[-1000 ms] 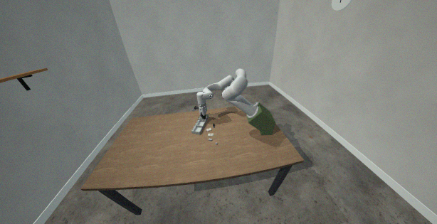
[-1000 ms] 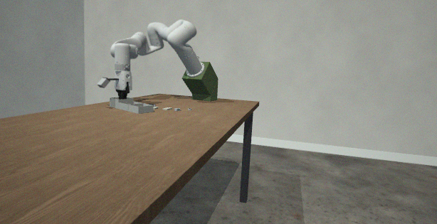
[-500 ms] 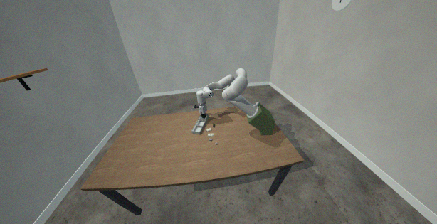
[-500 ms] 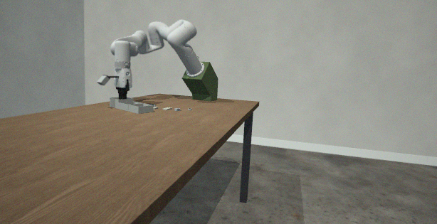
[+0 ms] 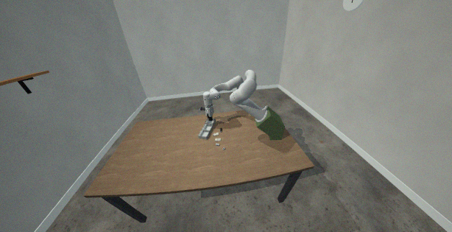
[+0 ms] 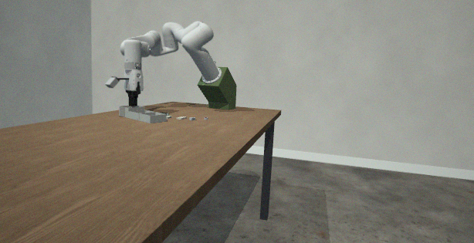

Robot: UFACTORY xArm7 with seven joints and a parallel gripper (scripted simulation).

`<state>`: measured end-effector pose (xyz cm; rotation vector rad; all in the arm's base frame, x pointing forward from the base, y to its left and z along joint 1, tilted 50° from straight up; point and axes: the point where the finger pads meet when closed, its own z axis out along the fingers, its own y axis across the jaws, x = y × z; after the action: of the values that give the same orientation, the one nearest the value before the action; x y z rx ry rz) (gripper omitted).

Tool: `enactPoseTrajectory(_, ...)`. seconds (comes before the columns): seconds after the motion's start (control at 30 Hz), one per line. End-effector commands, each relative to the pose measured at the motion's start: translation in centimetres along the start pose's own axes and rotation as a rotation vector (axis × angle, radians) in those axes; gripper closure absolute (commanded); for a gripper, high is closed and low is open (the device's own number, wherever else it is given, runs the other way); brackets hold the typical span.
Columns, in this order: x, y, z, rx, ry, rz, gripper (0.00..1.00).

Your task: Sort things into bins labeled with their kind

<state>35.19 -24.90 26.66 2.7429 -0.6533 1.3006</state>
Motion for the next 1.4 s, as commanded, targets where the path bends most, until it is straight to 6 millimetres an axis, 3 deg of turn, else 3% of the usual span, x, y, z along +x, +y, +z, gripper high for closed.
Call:
enactPoseTrajectory(0.0, 0.1, 0.1, -1.6, -0.002, 0.003, 0.0, 0.93)
enactPoseTrajectory(0.1, 0.1, 0.1, -2.7, -0.002, 0.003, 0.0, 0.93)
enactPoseTrajectory(0.23, 0.1, 0.1, -2.7, -0.002, 0.003, 0.0, 0.93)
enactPoseTrajectory(0.73, 0.9, -7.4, -2.7, -0.001, 0.003, 0.0, 0.93)
enactPoseTrajectory(0.87, 1.0, -8.4, -2.7, -0.001, 0.003, 0.0, 0.93)
enactPoseTrajectory(1.0, 1.0, -8.4, -2.7, -0.001, 0.003, 0.0, 0.93)
enactPoseTrajectory(1.37, 1.0, -8.4, -0.3, -0.001, 0.003, 0.0, 0.93)
